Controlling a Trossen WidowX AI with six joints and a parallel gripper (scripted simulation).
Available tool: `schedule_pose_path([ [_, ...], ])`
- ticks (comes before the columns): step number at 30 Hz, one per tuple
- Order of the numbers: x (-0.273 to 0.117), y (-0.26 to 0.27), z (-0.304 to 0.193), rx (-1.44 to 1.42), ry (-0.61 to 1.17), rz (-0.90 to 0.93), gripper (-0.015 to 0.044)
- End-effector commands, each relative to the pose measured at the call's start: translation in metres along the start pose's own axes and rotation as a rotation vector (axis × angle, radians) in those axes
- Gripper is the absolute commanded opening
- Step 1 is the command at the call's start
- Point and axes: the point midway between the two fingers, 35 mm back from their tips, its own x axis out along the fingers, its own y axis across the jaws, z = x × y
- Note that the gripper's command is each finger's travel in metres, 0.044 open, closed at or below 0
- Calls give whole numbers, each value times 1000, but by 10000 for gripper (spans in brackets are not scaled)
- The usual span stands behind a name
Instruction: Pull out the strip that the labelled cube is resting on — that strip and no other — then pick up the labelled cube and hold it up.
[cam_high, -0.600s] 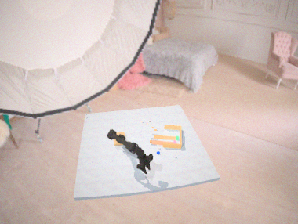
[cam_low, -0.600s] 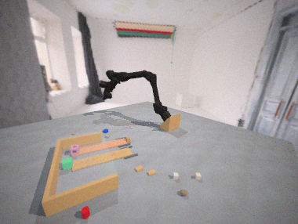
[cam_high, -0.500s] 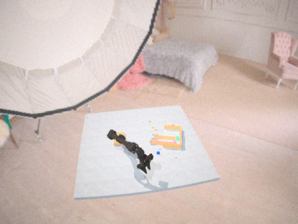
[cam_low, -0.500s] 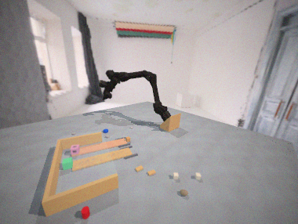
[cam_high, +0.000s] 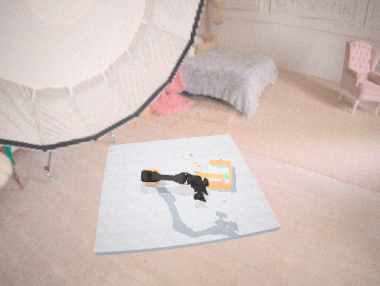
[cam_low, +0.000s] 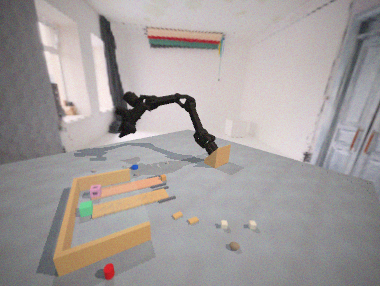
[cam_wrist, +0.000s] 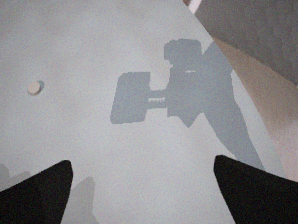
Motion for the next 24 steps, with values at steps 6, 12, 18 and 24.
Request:
schedule_pose_path([
  [6, -44, 150, 19, -27, -91, 186, 400],
  [12, -97, 239, 8, -68, -162, 291, 400],
  [18, -162, 315, -30, -125, -254, 384, 400],
  [24, -188, 338, -51, -150, -298, 415, 400],
])
